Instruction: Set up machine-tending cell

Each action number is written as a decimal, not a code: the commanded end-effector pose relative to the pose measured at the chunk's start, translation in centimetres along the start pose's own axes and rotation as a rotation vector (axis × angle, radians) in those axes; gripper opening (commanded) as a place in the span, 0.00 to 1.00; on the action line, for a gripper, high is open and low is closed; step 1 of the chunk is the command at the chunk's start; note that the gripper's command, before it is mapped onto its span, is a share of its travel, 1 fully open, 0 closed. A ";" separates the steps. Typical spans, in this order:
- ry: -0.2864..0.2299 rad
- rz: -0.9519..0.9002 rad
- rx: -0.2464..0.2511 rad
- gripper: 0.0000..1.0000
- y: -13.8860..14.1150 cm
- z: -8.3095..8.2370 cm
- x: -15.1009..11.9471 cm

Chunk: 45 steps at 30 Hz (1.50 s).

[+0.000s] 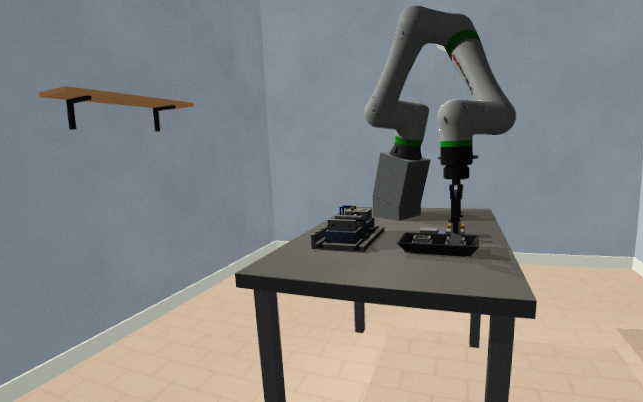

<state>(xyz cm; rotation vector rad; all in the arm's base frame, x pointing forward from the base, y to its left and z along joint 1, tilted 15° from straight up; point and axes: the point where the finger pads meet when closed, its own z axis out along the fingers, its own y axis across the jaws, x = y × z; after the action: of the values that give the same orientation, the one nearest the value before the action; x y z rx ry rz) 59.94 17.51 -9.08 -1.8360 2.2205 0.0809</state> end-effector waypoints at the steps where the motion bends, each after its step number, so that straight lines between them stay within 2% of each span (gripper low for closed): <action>1: 0.000 0.000 0.000 0.40 0.0 0.0 0.0; 17: 0.000 0.000 0.000 0.40 0.0 0.0 0.0; 25: 0.000 0.000 0.000 0.40 0.0 -0.6 0.0; 31: 0.000 0.000 0.000 0.40 0.0 -2.3 0.0; 39: 0.000 0.000 0.000 0.40 0.0 -6.5 0.0; 41: 0.000 0.000 0.000 0.40 0.0 -6.5 0.0; 45: 0.000 0.000 0.000 0.40 0.0 -8.8 0.0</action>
<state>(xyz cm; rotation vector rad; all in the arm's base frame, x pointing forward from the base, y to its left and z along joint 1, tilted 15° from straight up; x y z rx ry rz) 58.74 15.97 -1.91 -1.8358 2.2205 0.0807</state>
